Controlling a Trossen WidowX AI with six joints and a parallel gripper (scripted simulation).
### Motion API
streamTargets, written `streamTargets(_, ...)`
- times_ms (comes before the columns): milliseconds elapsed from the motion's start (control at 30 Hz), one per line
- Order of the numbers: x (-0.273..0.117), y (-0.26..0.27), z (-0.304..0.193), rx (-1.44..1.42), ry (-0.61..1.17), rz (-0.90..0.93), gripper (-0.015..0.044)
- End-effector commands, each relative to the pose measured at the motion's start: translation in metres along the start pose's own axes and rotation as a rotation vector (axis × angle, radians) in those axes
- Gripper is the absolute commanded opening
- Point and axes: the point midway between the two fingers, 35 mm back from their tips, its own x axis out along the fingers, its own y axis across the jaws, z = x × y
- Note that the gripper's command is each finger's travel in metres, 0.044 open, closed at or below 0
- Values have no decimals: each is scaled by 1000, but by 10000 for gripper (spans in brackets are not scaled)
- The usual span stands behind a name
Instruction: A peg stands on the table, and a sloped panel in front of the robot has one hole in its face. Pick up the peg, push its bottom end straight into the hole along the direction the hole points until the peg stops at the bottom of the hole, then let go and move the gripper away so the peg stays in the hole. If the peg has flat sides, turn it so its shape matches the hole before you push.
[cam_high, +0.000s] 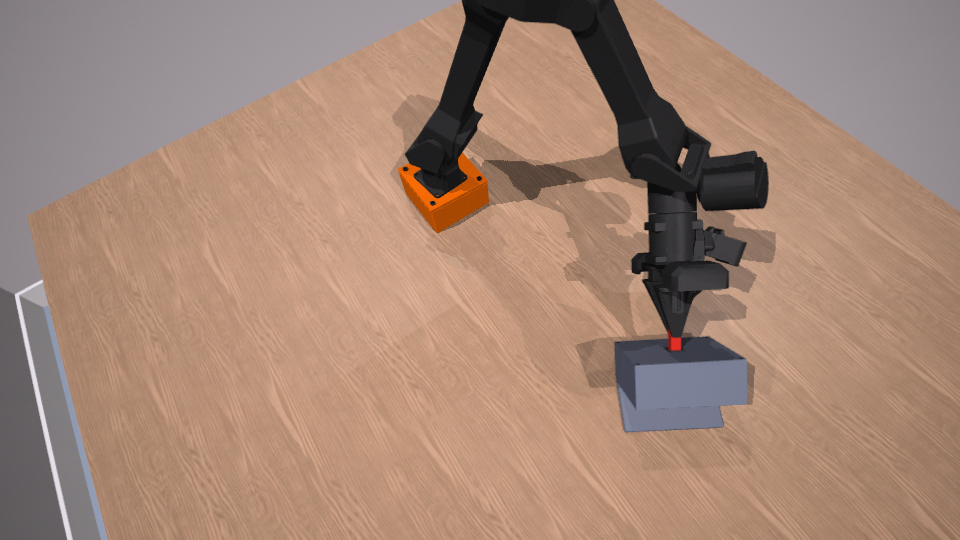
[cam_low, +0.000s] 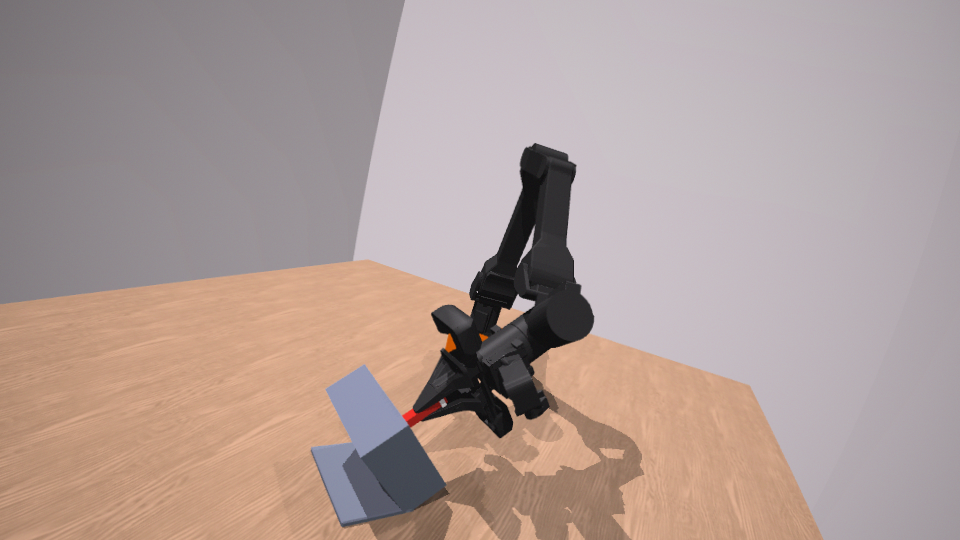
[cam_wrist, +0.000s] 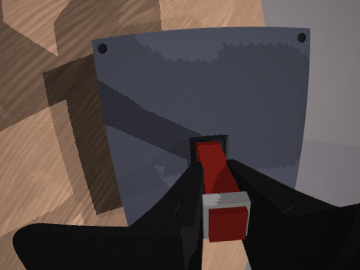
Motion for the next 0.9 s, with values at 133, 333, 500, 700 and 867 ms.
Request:
streamTargets(133,1,0,0,0,0,0,0)
streamTargets(333,1,0,0,0,0,0,0)
streamTargets(500,1,0,0,0,0,0,131)
streamTargets(700,1,0,0,0,0,0,289)
streamTargets(867,-3,0,1,0,0,1,420)
